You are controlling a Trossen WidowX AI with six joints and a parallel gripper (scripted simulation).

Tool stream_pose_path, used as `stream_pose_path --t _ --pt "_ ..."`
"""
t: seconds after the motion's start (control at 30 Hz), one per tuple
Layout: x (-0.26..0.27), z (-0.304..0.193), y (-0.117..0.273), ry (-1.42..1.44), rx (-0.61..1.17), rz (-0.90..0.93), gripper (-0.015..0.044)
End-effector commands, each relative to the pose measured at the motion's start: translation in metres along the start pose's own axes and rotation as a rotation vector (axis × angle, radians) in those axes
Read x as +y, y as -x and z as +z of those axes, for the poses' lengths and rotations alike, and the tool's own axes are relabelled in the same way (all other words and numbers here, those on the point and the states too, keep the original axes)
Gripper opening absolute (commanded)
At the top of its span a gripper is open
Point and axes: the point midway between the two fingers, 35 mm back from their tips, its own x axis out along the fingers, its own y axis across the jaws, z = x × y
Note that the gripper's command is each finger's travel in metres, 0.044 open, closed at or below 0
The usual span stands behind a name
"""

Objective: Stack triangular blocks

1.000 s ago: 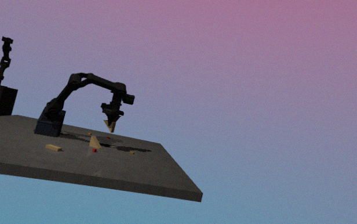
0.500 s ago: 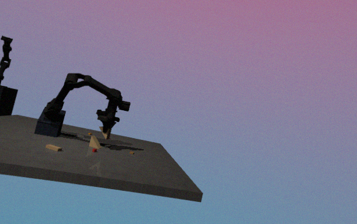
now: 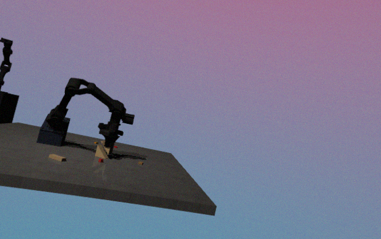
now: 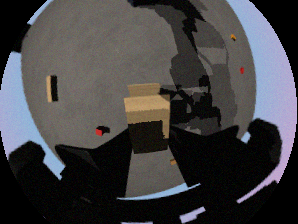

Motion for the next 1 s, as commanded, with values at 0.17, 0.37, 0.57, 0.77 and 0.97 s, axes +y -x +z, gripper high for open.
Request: stream_pose_path --t 0.17,0.37,0.57,0.77,0.97 --pt "0.0011 0.0015 -0.0036 0.003 0.007 -0.004 0.0000" --pt "0.0011 0.0016 -0.0037 0.003 0.006 -0.004 0.0000" --pt "0.0011 0.0016 -0.0037 0.003 0.006 -0.004 0.0000" --pt "0.0011 0.0018 -0.0047 0.004 0.007 -0.005 0.0000" --pt "0.0010 0.0031 -0.0082 0.004 0.007 -0.005 0.0000"
